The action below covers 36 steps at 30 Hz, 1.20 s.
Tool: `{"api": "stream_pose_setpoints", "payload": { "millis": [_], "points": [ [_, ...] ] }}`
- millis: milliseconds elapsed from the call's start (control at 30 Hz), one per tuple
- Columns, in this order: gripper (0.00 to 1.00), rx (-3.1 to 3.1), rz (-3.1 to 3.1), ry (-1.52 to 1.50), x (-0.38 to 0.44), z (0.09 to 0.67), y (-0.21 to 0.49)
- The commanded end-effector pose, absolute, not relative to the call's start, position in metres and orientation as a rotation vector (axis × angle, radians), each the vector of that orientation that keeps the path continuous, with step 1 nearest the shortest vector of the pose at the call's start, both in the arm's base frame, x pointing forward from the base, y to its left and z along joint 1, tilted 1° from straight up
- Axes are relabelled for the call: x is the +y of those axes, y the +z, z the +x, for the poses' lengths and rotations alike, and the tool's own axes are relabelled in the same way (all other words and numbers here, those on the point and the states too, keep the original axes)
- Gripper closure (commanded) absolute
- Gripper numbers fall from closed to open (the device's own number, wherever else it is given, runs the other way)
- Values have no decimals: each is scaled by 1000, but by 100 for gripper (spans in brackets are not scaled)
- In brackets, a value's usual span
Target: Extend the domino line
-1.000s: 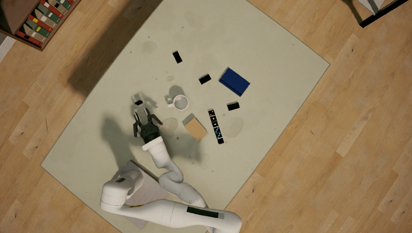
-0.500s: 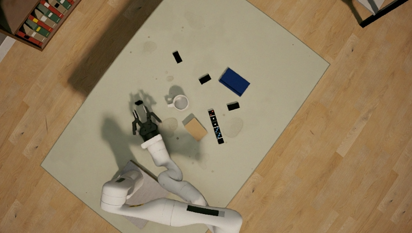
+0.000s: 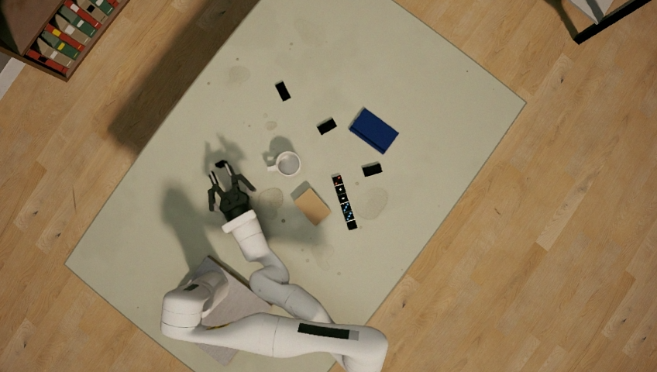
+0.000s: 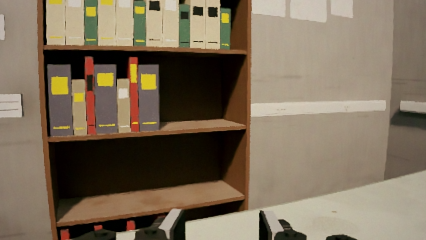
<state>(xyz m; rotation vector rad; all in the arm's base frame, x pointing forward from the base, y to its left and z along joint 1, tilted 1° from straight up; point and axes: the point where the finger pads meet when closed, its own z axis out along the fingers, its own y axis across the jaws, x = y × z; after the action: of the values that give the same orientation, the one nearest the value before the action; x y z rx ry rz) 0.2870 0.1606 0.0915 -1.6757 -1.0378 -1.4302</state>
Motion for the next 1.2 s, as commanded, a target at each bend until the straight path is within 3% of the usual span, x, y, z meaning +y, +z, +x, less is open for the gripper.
{"api": "stream_pose_setpoints", "payload": {
  "millis": [0,1167],
  "points": [
    [51,-1038,-1676,-1431,161,288,93],
    [51,-1190,-1703,-1357,187,296,106]
  ]
}}
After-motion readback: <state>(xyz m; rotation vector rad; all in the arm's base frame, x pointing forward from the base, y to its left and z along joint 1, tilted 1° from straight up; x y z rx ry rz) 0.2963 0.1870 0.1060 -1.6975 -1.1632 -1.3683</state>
